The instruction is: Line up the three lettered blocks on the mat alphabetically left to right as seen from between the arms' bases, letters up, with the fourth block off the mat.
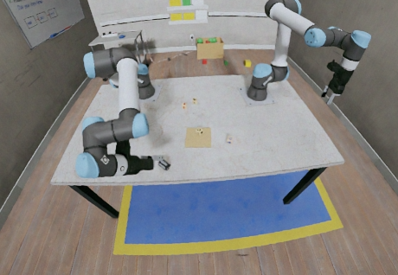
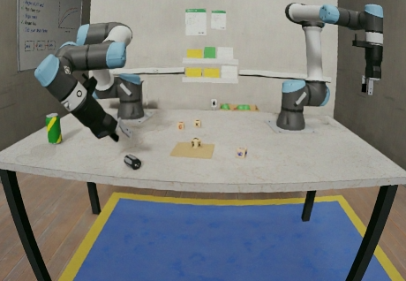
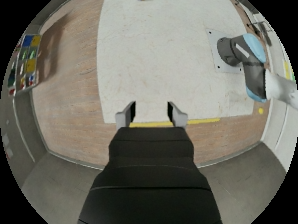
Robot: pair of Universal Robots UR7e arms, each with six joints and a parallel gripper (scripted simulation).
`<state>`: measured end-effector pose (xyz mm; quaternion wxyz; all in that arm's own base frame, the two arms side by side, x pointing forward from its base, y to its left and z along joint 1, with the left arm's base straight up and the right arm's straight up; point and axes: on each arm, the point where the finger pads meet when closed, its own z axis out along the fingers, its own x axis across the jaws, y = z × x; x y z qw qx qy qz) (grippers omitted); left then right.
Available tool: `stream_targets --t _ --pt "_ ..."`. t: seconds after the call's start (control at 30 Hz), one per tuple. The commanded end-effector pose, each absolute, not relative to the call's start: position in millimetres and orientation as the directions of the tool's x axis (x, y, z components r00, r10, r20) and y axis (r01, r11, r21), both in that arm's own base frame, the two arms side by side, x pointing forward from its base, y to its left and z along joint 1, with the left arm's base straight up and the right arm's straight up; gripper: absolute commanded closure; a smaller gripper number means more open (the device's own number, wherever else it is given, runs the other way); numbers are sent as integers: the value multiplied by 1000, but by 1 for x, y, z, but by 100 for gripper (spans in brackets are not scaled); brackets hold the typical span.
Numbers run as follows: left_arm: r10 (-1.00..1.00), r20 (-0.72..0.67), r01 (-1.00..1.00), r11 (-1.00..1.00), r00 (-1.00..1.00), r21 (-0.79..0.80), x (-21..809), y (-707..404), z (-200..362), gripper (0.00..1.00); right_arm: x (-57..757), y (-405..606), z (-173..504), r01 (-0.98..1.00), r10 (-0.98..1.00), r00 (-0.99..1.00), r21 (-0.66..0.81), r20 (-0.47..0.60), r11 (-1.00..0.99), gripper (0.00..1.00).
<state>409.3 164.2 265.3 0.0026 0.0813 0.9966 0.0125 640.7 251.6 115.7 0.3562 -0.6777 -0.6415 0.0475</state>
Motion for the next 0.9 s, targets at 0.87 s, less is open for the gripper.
stream_targets --t 0.87 --pt "64 2 64 998 -998 8 185 376 217 0 641 252 117 837 903 172 -542 394 77 0"
